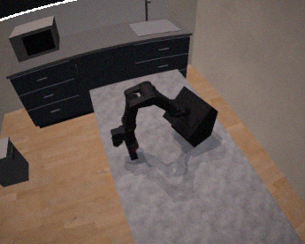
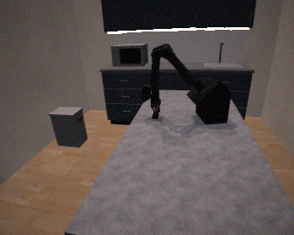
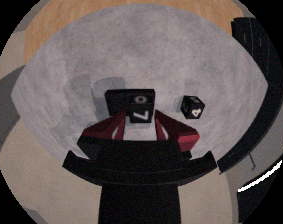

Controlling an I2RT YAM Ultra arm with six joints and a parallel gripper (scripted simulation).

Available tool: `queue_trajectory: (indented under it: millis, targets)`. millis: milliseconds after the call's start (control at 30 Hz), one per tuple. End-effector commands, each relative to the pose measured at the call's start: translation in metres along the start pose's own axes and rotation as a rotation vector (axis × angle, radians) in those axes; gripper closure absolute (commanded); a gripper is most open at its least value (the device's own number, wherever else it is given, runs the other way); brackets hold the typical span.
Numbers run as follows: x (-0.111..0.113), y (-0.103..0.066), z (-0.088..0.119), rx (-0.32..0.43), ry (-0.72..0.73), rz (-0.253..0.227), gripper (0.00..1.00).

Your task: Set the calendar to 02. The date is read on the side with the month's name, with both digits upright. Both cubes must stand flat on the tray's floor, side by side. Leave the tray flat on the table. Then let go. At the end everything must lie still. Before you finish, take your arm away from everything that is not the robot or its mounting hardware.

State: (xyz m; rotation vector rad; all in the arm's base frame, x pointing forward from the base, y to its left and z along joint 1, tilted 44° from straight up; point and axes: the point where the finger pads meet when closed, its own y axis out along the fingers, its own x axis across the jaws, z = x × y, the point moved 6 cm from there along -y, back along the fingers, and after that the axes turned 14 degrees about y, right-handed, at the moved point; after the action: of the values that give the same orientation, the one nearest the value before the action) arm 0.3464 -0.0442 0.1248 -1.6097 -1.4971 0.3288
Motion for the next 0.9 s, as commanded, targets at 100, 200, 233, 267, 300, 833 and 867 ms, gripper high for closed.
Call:
queue_trajectory:
  millis: [100, 200, 233, 267, 300, 833, 867]
  targets:
    - [0.0006, 0.0056, -0.0065, -0.03, -0.003, -0.003, 0.53]
    - [0.0006, 0.0076, -0.0065, -0.03, -0.003, -0.003, 0.53]
    - [0.0006, 0.0079, -0.0066, -0.03, -0.003, -0.003, 0.53]
    - [0.0006, 0.0079, -0.0066, -0.03, -0.003, -0.003, 0.53]
    - [0.0006, 0.0079, -0.0066, -0.03, -0.003, -0.003, 0.53]
    - [0.0006, 0.0082, -0.0066, -0.03, -0.003, -0.003, 0.53]
    - [0.0006, 0.0082, -0.0066, -0.03, -0.003, -0.003, 0.53]
